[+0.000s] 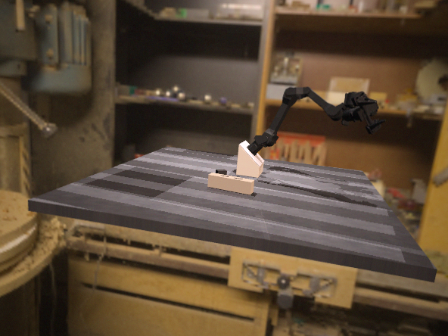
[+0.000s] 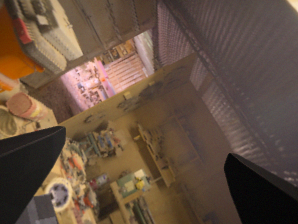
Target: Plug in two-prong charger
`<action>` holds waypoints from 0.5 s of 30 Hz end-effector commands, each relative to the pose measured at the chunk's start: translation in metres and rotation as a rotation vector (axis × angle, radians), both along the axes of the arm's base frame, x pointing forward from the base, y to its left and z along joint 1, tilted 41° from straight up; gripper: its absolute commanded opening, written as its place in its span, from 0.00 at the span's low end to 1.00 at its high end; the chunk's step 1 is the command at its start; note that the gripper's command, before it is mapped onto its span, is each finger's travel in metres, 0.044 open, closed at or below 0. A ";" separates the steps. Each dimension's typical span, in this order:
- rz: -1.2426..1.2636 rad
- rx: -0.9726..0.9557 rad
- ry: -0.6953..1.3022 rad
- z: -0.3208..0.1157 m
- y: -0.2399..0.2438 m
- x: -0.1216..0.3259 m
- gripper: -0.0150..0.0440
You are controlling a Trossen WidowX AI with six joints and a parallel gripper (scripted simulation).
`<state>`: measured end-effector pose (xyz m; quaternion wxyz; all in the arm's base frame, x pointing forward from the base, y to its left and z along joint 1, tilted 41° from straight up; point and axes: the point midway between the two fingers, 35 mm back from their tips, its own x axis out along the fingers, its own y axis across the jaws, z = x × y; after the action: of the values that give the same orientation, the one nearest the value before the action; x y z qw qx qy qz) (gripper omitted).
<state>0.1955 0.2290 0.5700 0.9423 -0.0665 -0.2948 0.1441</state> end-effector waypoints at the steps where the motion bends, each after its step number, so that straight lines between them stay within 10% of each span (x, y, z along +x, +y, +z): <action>1: -0.024 -0.025 -0.001 -0.004 -0.003 0.009 1.00; 15: -0.060 -0.189 0.100 -0.060 0.021 0.069 1.00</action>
<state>0.2520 0.2453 0.5233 0.9483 -0.1431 -0.2450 0.1421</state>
